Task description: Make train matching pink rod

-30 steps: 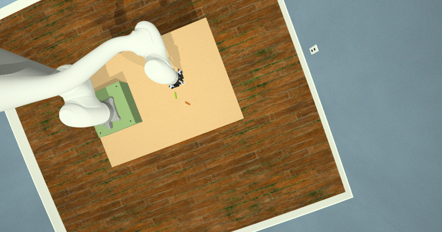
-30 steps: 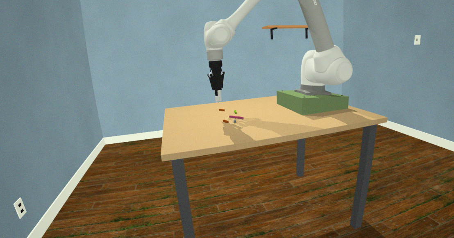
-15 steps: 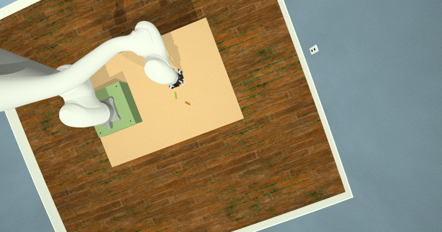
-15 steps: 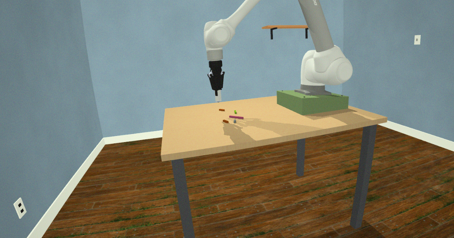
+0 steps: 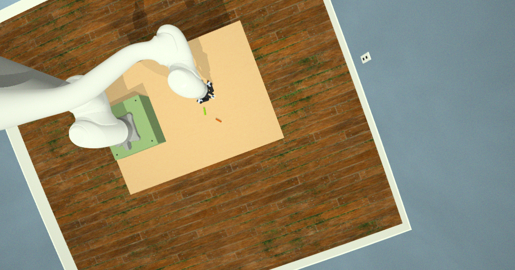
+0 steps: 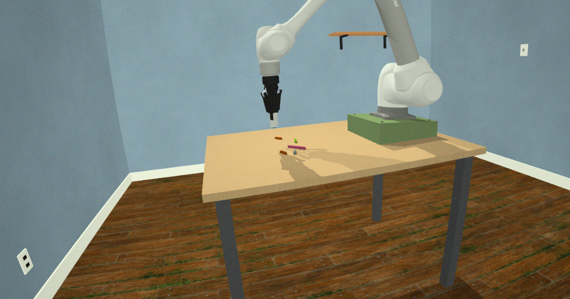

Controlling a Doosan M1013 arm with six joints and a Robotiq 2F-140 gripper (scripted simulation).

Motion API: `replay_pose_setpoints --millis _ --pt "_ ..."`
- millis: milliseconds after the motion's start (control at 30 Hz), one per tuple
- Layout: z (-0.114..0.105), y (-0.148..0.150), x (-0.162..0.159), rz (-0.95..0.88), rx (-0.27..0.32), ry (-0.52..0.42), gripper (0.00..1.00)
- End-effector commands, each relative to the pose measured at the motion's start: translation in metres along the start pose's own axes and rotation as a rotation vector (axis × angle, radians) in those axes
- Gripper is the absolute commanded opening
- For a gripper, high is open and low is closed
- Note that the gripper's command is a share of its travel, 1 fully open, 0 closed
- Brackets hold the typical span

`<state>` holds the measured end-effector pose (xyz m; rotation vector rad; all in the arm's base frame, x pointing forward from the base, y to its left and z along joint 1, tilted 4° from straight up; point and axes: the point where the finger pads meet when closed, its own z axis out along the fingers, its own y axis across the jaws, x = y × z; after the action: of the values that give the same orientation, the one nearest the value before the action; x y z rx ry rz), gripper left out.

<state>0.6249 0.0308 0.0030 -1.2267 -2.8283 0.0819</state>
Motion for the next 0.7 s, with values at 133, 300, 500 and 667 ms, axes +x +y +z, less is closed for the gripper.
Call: replay_pose_setpoints --millis 133,300,500,667 --pt "-0.004 -0.073 -0.015 -0.182 -0.003 -0.003 0.03" --pt "-0.003 -0.116 -0.018 -0.29 -0.003 -0.003 0.03" --pt "-0.003 -0.135 -0.018 -0.338 -0.003 -0.003 0.03" --pt "-0.003 -0.135 -0.018 -0.338 -0.003 -0.003 0.03"
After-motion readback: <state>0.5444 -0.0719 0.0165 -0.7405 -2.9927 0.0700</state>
